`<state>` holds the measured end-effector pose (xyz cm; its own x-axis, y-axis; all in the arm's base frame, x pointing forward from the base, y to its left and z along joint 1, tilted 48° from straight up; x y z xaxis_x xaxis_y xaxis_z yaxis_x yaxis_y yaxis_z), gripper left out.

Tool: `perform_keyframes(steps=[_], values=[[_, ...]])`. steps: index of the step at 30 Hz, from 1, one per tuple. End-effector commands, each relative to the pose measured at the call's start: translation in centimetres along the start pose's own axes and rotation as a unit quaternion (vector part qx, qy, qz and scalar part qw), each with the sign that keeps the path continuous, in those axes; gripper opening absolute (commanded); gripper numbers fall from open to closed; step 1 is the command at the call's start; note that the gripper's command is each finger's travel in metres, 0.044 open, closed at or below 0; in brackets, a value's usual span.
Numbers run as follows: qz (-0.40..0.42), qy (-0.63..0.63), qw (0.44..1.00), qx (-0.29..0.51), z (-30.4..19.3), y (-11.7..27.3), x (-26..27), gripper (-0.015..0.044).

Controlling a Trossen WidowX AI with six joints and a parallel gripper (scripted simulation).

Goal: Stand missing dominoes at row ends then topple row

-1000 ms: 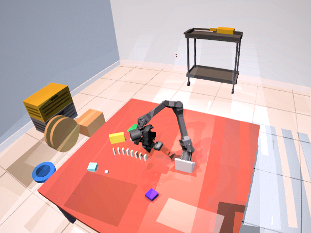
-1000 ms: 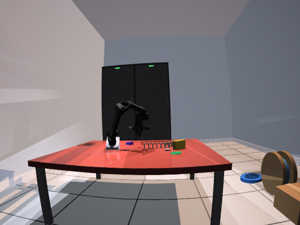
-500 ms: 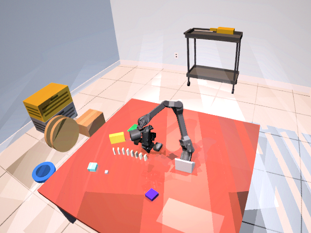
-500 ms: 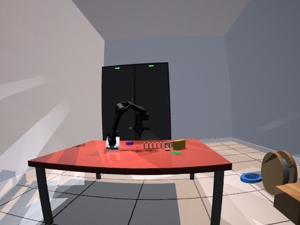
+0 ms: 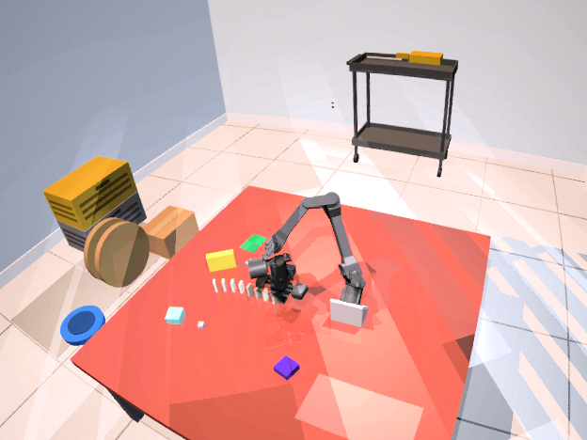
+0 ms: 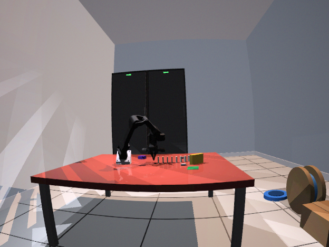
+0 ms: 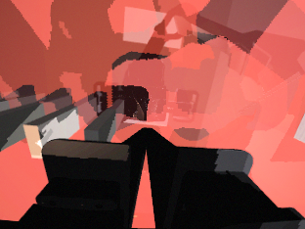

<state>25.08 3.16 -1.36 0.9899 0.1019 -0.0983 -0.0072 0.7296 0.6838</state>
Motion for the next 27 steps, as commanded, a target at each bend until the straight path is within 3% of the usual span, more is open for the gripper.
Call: perform_keyframes(steps=[1,21,27], values=[[0.001,0.0,1.0,-0.001,0.1,-0.2,0.6,0.0],[0.002,0.0,1.0,-0.001,0.8,-0.1,3.8,0.0],[0.03,-0.004,0.999,0.022,-0.6,3.5,5.0,0.0]])
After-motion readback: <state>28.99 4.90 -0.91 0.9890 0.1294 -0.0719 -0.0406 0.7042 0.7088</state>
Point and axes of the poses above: the point midway between the two fingers, 35 mm back from their tips, its own y axis back along the fingers, its own x axis across the jaws, z = x × y, the point moved 2 cm from there along y, back along the fingers, and after that the axes turned 11 degrees about y, right-handed, at the moved point
